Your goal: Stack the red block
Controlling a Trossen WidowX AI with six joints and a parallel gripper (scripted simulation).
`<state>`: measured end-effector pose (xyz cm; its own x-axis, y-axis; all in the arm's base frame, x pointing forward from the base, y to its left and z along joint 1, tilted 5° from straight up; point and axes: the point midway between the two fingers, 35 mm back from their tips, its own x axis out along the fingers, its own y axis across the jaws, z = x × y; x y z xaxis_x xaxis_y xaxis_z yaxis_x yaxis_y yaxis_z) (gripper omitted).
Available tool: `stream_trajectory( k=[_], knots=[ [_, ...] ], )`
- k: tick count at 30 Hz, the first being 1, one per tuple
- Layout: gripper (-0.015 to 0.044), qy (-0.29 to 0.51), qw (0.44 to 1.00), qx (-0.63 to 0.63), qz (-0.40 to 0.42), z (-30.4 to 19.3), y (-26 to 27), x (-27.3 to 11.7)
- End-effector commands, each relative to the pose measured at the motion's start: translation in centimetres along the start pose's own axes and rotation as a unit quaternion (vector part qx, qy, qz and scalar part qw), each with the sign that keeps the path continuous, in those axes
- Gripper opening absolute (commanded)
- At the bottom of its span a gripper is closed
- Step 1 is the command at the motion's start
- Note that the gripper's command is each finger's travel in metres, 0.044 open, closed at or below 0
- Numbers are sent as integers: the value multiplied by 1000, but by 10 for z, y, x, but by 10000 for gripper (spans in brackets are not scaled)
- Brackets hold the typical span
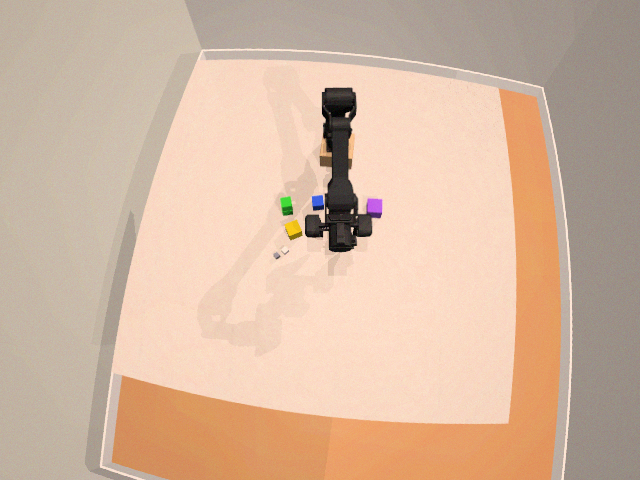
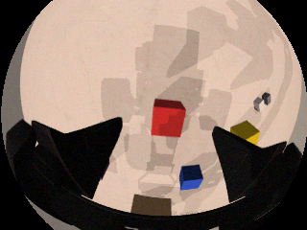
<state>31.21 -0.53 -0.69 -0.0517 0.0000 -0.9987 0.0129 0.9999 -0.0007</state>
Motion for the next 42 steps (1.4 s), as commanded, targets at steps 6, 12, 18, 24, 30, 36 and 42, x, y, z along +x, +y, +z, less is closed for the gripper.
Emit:
stream_trajectory(
  k=[6, 12, 18, 24, 30, 36, 42],
  knots=[
    [440, 3, 1000, -1, 2, -2, 1, 16],
    [440, 3, 1000, -1, 2, -2, 1, 26],
    [440, 3, 1000, -1, 2, -3, 1, 35],
    [440, 3, 1000, -1, 2, -3, 1, 38],
    [440, 3, 1000, -1, 2, -3, 1, 38],
    [440, 3, 1000, -1, 2, -3, 1, 38],
    [309, 4, 1000, -1, 0, -3, 1, 37]
  ],
)
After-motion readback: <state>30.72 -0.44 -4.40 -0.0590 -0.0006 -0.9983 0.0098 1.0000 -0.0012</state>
